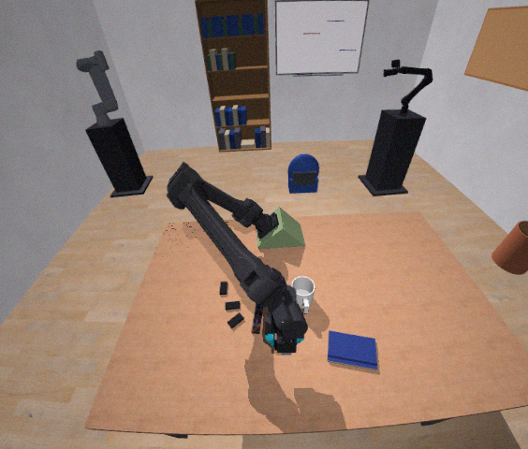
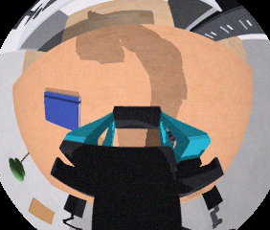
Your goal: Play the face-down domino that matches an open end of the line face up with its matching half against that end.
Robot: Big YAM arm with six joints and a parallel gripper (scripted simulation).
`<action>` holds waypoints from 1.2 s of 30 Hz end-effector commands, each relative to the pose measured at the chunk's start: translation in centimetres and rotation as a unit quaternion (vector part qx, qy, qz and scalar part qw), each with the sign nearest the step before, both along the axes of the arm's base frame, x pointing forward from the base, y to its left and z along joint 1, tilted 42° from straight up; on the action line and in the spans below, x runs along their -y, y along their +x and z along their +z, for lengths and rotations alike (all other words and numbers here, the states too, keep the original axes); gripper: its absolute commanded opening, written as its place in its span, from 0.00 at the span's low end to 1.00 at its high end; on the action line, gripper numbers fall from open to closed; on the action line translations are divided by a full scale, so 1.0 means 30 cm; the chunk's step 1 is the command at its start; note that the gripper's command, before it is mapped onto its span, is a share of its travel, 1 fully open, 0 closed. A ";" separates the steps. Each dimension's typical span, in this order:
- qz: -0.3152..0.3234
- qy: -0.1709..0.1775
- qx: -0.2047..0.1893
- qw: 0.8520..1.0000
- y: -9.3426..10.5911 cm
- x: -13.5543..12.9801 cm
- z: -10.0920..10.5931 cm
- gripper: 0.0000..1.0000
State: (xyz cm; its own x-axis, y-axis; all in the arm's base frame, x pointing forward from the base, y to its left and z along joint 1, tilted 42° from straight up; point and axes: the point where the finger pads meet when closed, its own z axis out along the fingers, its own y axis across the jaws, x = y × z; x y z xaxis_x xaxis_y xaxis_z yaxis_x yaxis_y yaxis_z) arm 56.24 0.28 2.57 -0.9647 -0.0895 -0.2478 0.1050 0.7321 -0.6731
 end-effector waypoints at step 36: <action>0.283 -0.029 0.273 0.919 0.051 -0.085 0.126 0.52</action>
State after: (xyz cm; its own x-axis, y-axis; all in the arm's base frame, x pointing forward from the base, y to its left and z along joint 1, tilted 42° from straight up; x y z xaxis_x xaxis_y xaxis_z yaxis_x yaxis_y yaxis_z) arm 56.76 3.18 4.85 -0.5304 -0.5278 -0.6634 0.0445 0.7642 -0.6435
